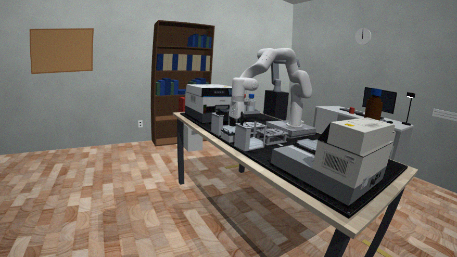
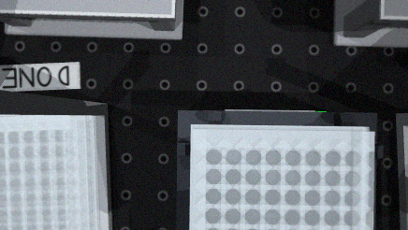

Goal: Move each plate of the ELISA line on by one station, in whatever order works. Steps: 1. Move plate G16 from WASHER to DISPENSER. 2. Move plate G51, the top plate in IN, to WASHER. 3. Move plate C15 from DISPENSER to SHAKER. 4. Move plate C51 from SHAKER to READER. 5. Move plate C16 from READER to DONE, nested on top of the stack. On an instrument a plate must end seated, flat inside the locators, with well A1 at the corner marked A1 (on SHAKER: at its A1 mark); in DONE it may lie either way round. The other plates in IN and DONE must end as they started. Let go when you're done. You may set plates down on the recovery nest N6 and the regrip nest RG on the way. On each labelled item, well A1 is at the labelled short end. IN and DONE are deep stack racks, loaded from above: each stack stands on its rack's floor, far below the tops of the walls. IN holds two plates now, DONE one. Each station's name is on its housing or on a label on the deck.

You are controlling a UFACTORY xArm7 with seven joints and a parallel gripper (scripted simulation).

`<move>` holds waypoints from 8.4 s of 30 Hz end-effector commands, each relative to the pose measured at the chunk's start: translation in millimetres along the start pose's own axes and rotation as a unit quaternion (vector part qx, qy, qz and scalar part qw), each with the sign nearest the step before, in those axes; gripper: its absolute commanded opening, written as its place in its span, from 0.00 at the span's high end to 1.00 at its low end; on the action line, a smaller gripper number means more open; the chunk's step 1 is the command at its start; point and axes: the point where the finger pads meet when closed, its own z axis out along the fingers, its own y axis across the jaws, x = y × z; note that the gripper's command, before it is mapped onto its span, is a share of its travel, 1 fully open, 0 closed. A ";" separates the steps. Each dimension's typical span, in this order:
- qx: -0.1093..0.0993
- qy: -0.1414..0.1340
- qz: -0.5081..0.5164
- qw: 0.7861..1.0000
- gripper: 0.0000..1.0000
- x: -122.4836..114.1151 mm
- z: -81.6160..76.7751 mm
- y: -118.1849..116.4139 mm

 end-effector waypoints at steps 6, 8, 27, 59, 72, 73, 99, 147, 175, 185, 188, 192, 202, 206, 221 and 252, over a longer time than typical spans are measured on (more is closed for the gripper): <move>0.000 -0.003 0.000 1.000 0.00 -2.0 0.4 0.0; 0.000 -0.003 0.000 1.000 0.00 -2.0 1.0 0.0; 0.000 -0.003 0.000 1.000 0.00 -2.0 6.4 0.0; 0.000 -0.003 0.000 1.000 1.00 -2.0 6.2 0.0; 0.000 -0.003 0.000 1.000 1.00 -2.1 6.1 0.0; 0.000 -0.003 0.000 1.000 1.00 -2.1 6.1 0.0; 0.000 -0.003 0.000 1.000 1.00 -2.0 4.2 0.0; 0.000 -0.003 0.000 1.000 1.00 -2.0 -13.8 0.0; 0.000 -0.003 0.000 1.000 1.00 -1.9 -47.2 0.0; 0.000 -0.003 0.000 1.000 1.00 -1.8 -59.2 0.0; 0.000 -0.003 0.000 1.000 1.00 -1.8 -63.2 0.0; 0.000 -0.003 0.000 1.000 1.00 -1.8 -67.2 0.0; 0.000 -0.003 0.000 1.000 1.00 -1.8 -79.3 0.0; 0.000 -0.003 0.000 1.000 1.00 -1.7 -84.6 0.0; 0.000 -0.003 0.000 1.000 1.00 -1.7 -102.0 0.0; 0.000 -0.003 0.000 1.000 1.00 -1.5 -138.0 0.0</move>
